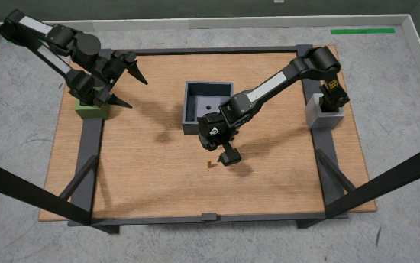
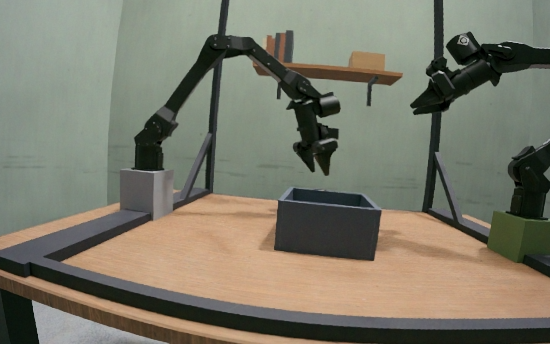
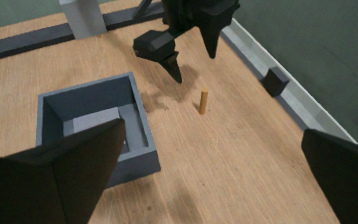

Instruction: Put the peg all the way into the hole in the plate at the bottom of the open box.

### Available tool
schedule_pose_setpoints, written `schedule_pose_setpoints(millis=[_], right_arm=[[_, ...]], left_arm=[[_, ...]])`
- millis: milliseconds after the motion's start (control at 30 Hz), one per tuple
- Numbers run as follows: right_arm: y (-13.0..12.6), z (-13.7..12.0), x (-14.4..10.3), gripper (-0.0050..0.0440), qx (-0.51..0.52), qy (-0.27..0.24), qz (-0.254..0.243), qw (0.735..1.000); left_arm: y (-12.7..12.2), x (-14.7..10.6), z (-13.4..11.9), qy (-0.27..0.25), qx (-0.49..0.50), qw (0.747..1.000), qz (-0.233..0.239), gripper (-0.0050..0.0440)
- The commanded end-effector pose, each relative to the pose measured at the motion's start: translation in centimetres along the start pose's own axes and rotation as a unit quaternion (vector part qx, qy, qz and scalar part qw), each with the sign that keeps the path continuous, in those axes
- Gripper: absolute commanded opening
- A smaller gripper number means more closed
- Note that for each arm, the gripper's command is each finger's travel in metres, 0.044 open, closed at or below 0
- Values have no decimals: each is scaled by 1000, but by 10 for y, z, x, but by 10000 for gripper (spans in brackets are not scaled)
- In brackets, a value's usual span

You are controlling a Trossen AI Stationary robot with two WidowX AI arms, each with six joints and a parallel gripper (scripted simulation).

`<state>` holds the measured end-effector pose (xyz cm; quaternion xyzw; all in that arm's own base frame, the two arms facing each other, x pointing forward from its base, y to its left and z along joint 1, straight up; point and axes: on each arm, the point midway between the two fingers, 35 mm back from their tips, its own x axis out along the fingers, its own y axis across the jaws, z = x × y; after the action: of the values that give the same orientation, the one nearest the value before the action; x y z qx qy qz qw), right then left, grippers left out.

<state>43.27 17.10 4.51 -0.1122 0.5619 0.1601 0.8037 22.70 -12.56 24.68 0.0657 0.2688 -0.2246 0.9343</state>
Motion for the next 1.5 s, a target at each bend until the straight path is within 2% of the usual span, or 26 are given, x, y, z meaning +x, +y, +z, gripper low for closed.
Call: schedule_pose_setpoints(millis=[0,67,300,367,500,600,867,1367,1433,1467], right_arm=[[0,9,-13,440,-1,-18,0,1000],[0,9,-13,440,-1,-18,0,1000],[10,4,17,272,-11,-7,4,1000],[10,4,17,272,-11,-7,4,1000],[9,6,20,176,-19,-11,8,1000],[9,11,19,170,-19,-17,7,1000],[9,13,43,170,-18,-17,7,1000],[9,13,67,170,-16,-17,7,1000],[9,13,67,130,-16,-17,7,1000],[9,13,67,130,-16,-17,7,1000]], left_arm=[[0,-4,5,-8,-2,1000,1,440],[0,-4,5,-8,-2,1000,1,440],[0,-4,5,-8,-2,1000,1,440],[0,-4,5,-8,-2,1000,1,440],[0,-4,5,-8,-2,1000,1,440],[0,-4,5,-8,-2,1000,1,440],[0,-4,5,-8,-2,1000,1,440],[0,-4,5,-8,-2,1000,1,440],[0,-4,5,-8,-2,1000,1,440],[0,-4,5,-8,-2,1000,1,440]])
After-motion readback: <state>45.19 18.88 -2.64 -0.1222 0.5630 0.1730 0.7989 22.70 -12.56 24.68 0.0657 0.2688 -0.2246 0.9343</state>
